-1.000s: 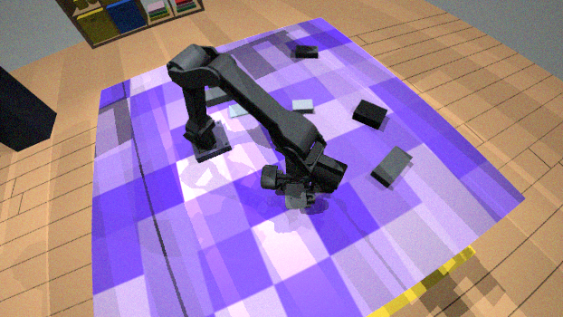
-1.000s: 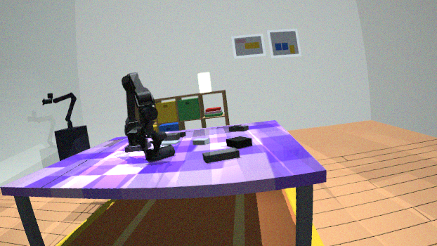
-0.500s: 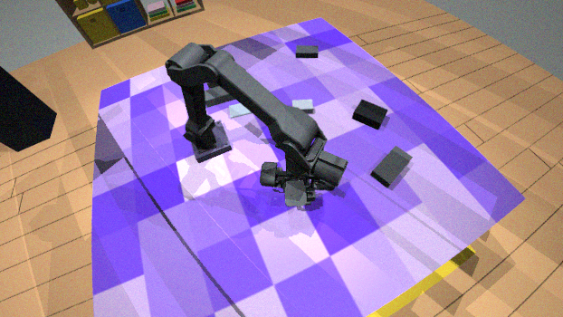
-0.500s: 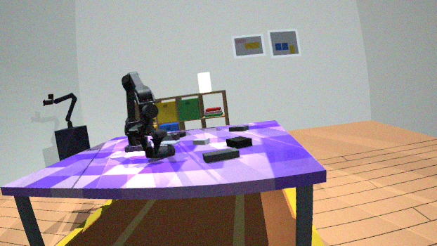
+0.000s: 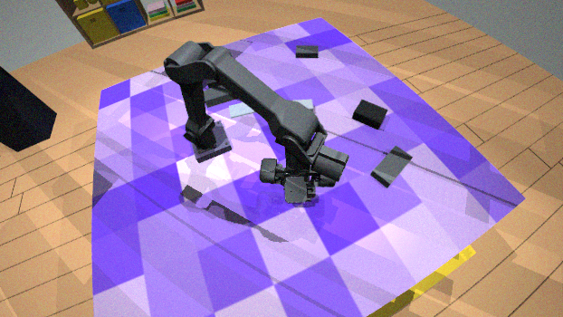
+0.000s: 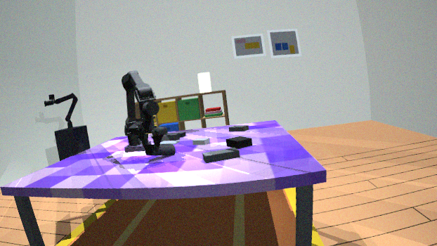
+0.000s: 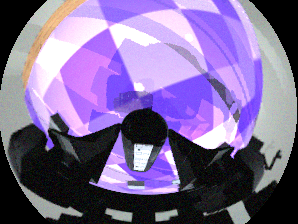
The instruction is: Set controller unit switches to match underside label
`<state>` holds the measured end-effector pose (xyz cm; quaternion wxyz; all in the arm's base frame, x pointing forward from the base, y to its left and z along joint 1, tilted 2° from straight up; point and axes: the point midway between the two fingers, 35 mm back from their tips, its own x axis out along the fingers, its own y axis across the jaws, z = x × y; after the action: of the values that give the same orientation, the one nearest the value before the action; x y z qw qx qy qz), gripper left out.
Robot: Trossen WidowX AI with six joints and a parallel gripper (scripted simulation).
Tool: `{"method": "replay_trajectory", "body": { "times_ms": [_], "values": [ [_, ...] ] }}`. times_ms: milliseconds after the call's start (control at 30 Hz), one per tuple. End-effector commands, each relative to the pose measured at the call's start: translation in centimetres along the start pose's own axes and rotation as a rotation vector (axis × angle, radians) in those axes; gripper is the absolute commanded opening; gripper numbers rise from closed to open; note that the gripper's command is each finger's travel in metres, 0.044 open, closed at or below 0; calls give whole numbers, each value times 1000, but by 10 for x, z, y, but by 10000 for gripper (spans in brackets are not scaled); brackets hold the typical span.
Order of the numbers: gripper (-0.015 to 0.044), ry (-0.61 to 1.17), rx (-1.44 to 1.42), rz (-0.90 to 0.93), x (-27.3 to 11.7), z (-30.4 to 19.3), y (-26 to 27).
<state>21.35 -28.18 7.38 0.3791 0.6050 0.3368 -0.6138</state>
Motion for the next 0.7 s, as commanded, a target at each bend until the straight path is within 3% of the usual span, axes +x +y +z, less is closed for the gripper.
{"method": "replay_trajectory", "body": {
  "times_ms": [0,667],
  "values": [
    [336,-3,2,11,-8,-2,2],
    [336,-2,2,11,-21,-10,2]
  ]
}}
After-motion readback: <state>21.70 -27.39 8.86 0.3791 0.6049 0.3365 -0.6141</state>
